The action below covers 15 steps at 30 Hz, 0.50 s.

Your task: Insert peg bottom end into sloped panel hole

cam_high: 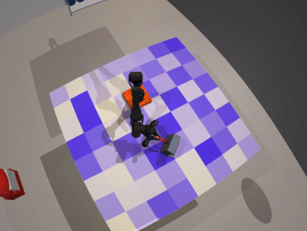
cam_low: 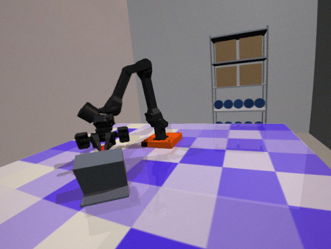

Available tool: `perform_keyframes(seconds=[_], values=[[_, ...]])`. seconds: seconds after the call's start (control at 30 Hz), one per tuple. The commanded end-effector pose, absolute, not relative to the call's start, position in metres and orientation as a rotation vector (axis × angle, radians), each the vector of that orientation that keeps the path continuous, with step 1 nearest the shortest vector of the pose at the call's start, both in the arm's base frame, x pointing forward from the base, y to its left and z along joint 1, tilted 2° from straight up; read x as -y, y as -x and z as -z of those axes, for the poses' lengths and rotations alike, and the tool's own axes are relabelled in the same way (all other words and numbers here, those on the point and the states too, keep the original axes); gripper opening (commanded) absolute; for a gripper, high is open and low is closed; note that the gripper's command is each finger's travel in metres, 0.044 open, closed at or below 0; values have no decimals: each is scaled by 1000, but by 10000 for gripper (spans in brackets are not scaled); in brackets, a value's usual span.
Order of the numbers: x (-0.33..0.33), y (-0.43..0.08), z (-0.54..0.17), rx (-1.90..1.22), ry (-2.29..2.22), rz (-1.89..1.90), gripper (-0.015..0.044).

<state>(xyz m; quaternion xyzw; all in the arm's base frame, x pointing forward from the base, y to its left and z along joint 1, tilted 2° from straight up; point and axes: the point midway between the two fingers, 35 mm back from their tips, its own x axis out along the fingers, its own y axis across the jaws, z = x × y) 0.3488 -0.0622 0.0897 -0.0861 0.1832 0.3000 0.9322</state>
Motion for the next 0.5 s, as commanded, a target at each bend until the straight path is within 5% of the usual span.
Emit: perform_keyframes(seconds=[0.0,0.47], values=[[61,-351,-89,-373,179,-614,0],[59,-356,-85,-372,179,-614,0]])
